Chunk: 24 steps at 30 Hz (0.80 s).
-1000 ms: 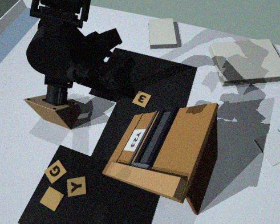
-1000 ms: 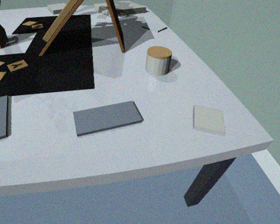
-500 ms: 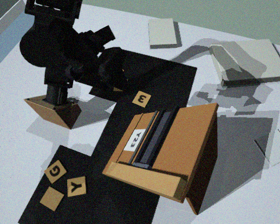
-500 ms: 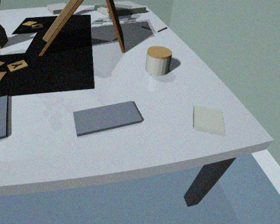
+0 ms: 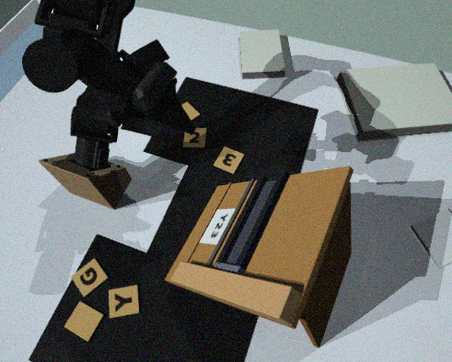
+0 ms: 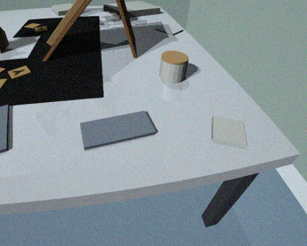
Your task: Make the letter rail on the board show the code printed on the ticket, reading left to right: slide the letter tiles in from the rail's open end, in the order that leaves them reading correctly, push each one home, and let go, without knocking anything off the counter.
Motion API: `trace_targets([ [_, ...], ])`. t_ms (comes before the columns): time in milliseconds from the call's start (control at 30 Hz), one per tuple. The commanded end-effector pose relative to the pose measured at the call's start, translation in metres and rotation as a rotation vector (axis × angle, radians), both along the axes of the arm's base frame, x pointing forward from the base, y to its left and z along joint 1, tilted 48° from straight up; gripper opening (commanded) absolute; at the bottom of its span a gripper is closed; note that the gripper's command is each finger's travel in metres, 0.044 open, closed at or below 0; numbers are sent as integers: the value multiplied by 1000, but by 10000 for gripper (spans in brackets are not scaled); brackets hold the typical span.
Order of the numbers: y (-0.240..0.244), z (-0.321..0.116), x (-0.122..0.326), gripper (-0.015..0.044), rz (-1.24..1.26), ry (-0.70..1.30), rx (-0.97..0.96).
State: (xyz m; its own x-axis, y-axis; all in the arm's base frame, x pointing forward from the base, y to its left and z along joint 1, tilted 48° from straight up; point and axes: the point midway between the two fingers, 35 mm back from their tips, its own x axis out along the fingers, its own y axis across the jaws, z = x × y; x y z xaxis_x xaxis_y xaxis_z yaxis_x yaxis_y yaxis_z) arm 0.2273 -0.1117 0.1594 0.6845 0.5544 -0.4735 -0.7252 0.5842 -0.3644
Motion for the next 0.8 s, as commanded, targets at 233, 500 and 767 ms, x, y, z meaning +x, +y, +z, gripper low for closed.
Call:
trace_targets([
  [233, 34, -6, 15, 340, -102, 330, 296],
  [500, 83, -14, 31, 340, -314, 850, 628],
  [767, 133, -22, 39, 340, -629, 1364, 852],
])
